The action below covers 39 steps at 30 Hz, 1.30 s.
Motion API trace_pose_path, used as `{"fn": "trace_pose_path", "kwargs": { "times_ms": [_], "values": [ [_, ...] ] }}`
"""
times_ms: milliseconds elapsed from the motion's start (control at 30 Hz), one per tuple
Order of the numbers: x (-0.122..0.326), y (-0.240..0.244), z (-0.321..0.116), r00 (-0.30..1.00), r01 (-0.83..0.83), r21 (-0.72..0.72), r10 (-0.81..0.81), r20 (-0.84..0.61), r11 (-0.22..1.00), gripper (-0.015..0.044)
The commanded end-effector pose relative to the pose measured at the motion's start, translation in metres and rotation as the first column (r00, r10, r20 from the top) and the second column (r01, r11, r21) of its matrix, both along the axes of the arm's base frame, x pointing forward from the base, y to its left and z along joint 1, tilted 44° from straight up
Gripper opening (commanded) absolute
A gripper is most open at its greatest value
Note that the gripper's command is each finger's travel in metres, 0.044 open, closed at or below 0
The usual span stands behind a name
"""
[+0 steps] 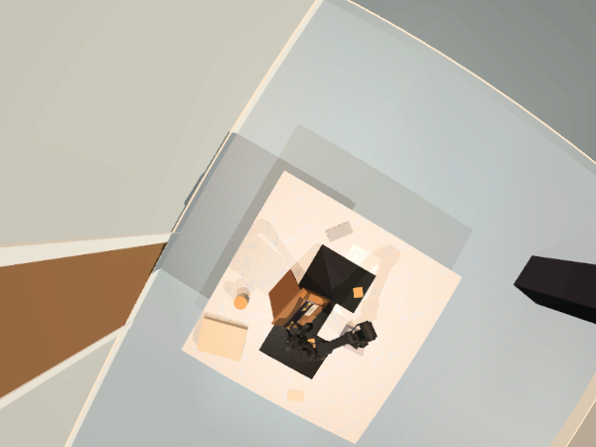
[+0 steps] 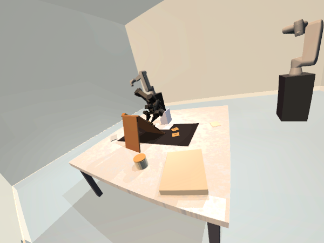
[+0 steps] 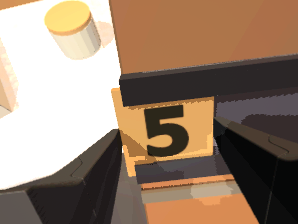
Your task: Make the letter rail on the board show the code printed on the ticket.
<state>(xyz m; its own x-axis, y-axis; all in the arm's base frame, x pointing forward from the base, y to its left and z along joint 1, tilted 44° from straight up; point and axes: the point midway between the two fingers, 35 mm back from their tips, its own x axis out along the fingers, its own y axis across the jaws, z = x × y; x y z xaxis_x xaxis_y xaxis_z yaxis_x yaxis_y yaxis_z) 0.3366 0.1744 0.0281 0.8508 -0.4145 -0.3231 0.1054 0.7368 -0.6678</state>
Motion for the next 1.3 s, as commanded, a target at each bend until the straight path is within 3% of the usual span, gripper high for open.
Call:
{"fn": "trace_pose_path", "kwargs": {
  "times_ms": [0,1267],
  "values": [
    [0.0,-0.001,0.004,1.0,-0.004,0.007,0.004,0.002,1.0,0.0],
    [-0.002,-0.016,0.019,1.0,-0.004,0.005,0.004,0.001,1.0,0.0]
  ]
}}
